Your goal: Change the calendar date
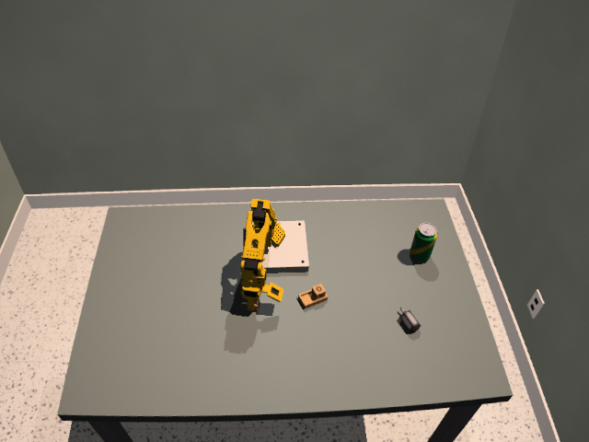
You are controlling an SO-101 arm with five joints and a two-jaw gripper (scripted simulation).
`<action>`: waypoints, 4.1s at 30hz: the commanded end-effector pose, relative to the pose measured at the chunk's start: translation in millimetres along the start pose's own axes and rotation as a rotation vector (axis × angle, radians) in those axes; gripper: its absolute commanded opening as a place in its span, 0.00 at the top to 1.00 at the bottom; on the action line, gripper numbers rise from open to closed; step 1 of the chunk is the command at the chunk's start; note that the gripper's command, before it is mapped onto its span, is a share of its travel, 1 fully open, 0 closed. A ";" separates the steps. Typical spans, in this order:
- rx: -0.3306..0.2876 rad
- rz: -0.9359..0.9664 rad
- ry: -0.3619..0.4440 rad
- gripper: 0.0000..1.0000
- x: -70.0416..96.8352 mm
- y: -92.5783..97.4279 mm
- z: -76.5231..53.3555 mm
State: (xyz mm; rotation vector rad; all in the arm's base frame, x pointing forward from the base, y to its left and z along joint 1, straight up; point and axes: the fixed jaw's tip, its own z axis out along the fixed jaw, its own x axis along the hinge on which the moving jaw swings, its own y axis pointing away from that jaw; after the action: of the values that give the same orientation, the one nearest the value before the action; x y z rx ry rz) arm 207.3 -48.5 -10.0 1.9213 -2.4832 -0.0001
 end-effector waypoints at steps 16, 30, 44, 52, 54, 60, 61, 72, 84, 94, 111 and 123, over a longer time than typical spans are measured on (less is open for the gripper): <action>-0.017 0.003 -0.001 1.00 1.9 1.6 1.6; -0.017 0.003 -0.001 1.00 1.9 0.0 -14.1; -0.017 0.003 -0.001 1.00 1.9 1.2 -45.7; -0.017 0.003 -0.001 1.00 1.9 1.6 -48.7; -0.017 0.003 -0.001 1.00 1.9 1.6 -48.7; -0.017 0.025 -0.001 1.00 2.9 1.5 -48.6; -0.017 0.034 -0.001 1.00 3.3 1.4 -48.5; -0.017 0.207 0.000 1.00 11.3 0.0 -47.8; -0.017 0.698 0.002 1.00 34.7 -2.7 -45.7; -0.017 1.115 0.003 1.00 55.7 -3.6 -43.8; -0.018 1.856 0.008 1.00 95.9 -0.2 -40.0; -0.019 2.125 0.009 1.00 111.3 3.1 -38.5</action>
State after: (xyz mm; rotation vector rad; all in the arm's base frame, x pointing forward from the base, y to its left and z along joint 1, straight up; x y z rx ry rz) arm 179.0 -152.1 29.8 -1.1507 -2.9187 -0.0007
